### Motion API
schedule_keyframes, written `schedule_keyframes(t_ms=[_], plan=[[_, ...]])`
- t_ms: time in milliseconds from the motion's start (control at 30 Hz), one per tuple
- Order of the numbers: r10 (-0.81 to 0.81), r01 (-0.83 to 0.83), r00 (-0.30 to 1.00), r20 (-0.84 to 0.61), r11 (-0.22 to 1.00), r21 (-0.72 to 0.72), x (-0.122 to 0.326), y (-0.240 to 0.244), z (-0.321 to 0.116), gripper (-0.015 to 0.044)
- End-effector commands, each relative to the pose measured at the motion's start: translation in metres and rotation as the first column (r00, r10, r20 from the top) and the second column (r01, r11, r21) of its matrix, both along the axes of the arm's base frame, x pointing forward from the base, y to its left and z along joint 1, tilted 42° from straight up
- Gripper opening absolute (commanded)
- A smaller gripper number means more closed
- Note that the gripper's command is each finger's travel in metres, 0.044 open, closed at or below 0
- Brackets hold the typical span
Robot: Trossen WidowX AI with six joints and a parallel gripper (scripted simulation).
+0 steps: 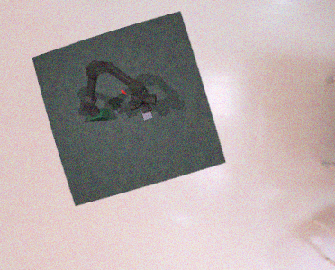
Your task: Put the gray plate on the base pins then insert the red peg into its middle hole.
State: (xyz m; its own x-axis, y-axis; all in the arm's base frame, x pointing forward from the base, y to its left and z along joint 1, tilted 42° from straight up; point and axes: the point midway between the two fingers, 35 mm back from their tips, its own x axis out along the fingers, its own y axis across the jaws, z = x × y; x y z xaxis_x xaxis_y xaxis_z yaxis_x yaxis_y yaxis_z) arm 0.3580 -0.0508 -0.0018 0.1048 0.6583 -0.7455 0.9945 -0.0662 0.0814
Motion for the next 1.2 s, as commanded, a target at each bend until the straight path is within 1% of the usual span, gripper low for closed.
schedule_keyframes(t_ms=[0, 400, 1167], plan=[[0.0, 0.0, 1.0, -0.002, 1.0, -0.004, -0.003, -0.005, -0.011, 0.0], [-0.01, 0.01, 1.0, -0.01, 1.0, -0.002, -0.009, -0.016, -0.045, 0.0], [-0.01, 0.01, 1.0, -0.01, 1.0, -0.002, -0.009, -0.016, -0.045, 0.0]])
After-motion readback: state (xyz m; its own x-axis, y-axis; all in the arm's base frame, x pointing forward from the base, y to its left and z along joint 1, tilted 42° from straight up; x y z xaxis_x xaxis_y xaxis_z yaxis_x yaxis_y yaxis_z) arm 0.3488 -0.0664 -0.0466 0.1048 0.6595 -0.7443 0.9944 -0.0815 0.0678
